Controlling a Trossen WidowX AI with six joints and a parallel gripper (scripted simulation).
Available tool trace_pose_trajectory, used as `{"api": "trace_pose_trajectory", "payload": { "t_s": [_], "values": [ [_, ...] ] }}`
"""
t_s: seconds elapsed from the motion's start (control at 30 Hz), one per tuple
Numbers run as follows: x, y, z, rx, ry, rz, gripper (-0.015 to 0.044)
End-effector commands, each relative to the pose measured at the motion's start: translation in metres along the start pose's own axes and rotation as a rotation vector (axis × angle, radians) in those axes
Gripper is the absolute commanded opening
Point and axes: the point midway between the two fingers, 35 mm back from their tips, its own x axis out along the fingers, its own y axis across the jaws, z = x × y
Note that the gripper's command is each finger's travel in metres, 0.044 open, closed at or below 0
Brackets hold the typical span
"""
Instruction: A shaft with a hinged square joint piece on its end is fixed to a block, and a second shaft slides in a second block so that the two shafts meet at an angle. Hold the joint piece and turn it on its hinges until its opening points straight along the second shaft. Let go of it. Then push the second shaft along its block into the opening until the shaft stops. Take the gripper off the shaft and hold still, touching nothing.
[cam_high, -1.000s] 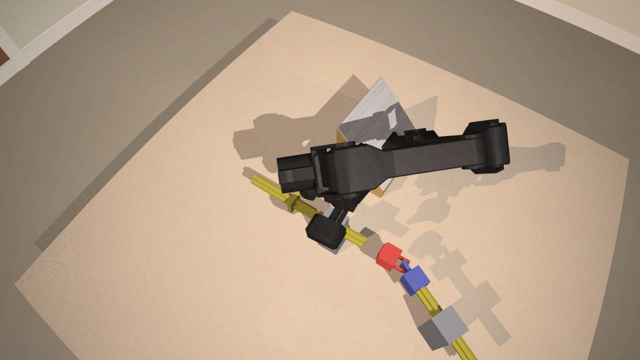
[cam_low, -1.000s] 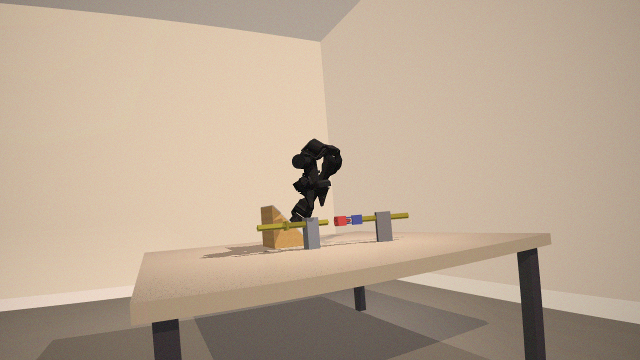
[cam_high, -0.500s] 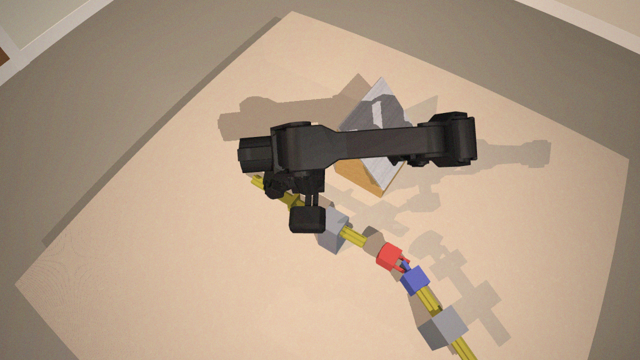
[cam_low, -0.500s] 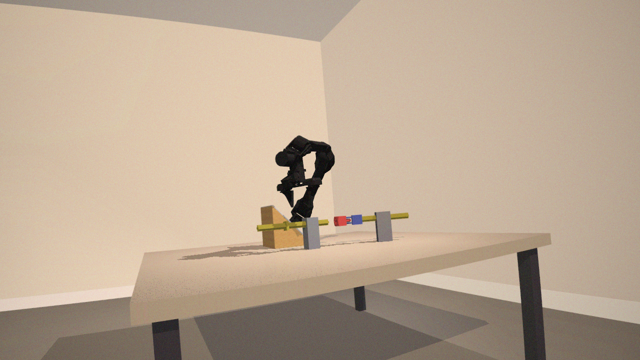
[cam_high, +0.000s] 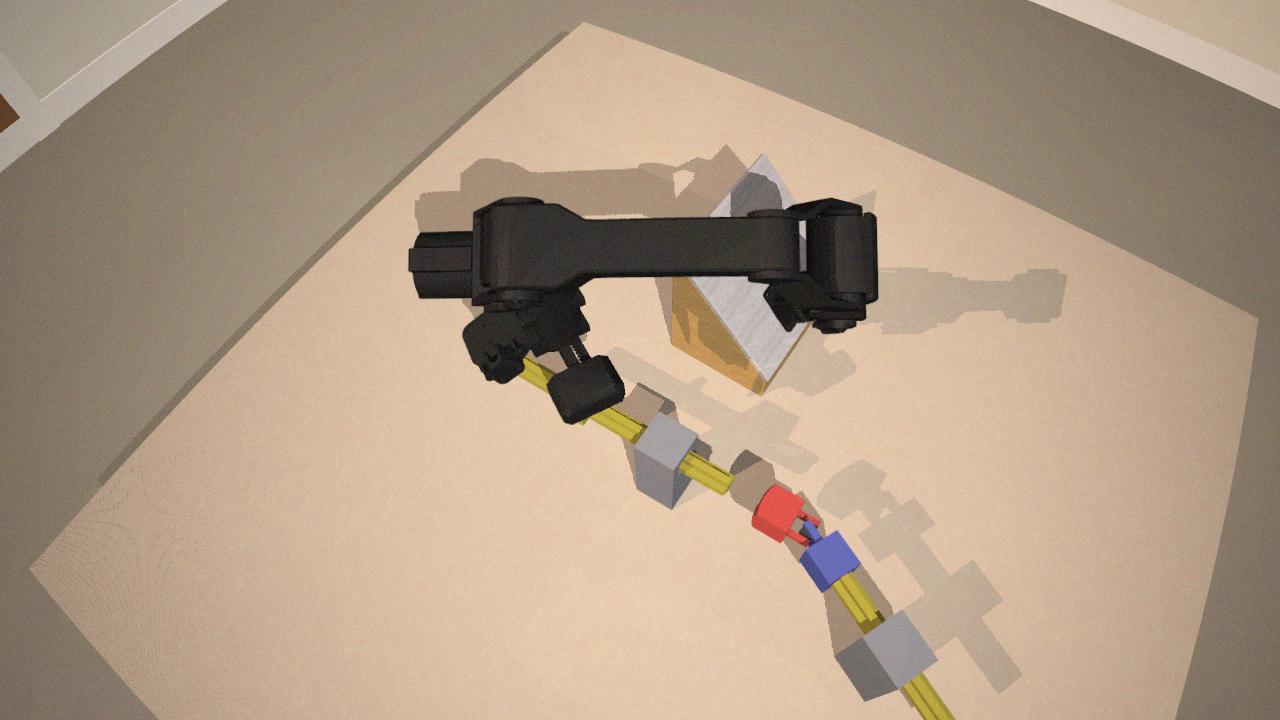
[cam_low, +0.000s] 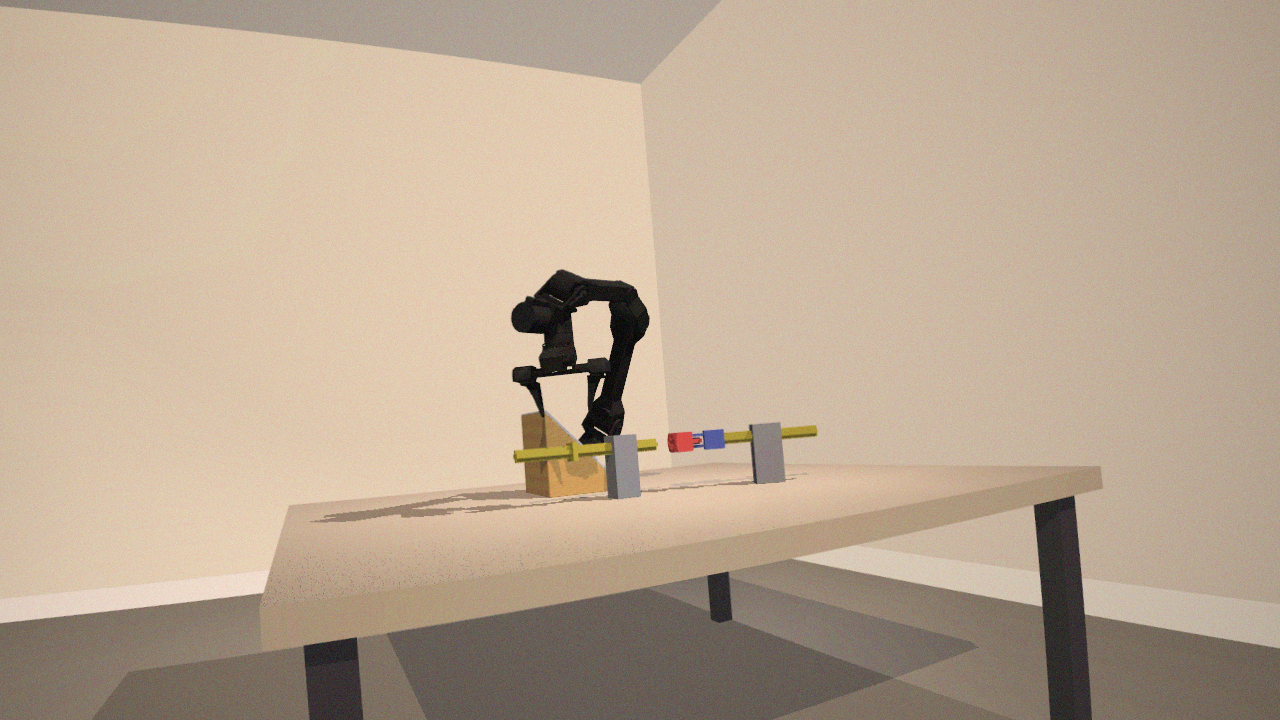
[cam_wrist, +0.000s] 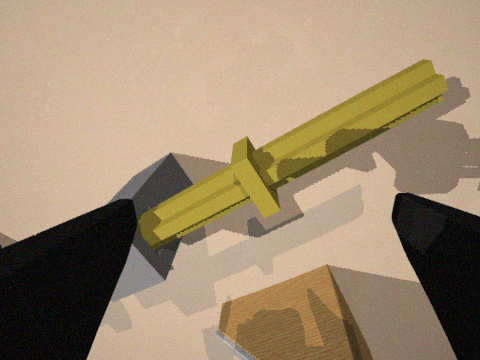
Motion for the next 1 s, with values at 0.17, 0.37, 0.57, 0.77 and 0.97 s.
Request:
{"api": "trace_pose_trajectory", "payload": {
  "t_s": [0.17,0.37,0.57,0.77,0.97],
  "values": [
    [0.001,-0.041,0.016,-0.291,-0.007,-0.025,0.0440],
    [0.004,-0.070,0.024,-0.490,-0.005,-0.036,0.0440],
    [0.004,-0.074,0.025,-0.512,-0.004,-0.037,0.0440],
    [0.009,-0.074,0.026,-0.394,-0.011,-0.035,0.0440],
    [0.018,-0.075,0.027,-0.189,-0.021,-0.031,0.0440]
  ]
}}
